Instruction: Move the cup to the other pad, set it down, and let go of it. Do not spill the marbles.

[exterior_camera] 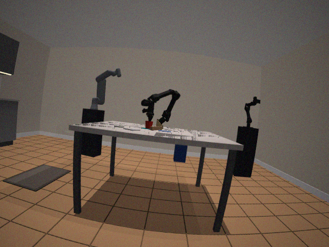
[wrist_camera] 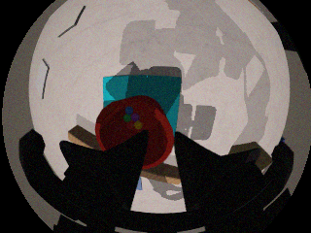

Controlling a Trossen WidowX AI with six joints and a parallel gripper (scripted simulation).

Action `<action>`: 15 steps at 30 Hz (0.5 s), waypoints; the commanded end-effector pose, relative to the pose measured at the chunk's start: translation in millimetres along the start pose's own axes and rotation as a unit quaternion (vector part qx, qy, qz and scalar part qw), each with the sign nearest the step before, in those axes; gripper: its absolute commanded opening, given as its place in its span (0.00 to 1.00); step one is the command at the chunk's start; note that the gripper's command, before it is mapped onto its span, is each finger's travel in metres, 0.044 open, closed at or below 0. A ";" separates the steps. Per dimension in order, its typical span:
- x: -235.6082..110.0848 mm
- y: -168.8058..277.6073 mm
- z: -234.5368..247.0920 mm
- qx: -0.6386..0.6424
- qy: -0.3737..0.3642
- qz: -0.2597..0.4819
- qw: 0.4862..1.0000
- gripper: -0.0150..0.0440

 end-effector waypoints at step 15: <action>-31.8 0.6 -1.1 -0.002 -0.003 -0.004 1.000 0.47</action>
Point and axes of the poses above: the point midway between the two fingers, 35 mm back from their tips, its own x axis out along the fingers, its own z axis across the jaws, y = z × x, the point moved 8 cm from there along -x, back along the fingers, and after that the axes turned 8 degrees about x, right-handed, at the moved point
